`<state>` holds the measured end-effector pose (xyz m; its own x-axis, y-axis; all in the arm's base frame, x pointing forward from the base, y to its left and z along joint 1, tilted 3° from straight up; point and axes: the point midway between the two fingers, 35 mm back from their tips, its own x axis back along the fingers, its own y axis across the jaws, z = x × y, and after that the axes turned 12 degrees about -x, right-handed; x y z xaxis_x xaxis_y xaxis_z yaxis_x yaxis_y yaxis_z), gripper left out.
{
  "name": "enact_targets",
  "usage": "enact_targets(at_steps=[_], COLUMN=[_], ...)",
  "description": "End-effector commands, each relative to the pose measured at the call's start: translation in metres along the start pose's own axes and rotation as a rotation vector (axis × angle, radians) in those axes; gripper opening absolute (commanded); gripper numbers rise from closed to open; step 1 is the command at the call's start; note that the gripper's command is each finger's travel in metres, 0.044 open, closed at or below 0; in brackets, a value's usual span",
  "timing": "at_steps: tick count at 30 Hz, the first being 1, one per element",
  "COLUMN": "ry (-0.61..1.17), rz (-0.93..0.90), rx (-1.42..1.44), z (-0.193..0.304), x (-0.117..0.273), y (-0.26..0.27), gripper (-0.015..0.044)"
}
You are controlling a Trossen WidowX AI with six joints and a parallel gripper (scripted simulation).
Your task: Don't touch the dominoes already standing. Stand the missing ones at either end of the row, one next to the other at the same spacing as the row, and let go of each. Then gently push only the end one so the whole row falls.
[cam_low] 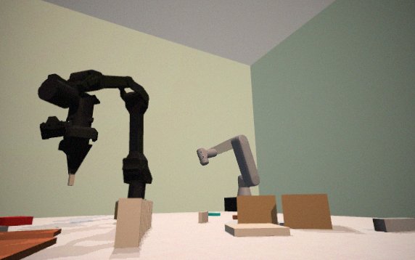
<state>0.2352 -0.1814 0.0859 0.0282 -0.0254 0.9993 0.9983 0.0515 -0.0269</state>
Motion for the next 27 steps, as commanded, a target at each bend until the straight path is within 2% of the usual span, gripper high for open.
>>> enact_targets(at_steps=[1,10,17,24,27], ry=[-0.003,-0.003,0.002,0.005,0.005], rz=[-0.004,-0.007,-0.018,-0.021,-0.021], rx=[0.002,0.06,0.468,1.037,1.09], z=[0.005,0.012,0.07,0.163,0.173], x=[0.041,0.041,0.041,0.043,0.043], y=[-0.006,0.002,0.048,0.092,0.094], gripper=[0.0107,0.0107,0.0107,0.0107,0.0107])
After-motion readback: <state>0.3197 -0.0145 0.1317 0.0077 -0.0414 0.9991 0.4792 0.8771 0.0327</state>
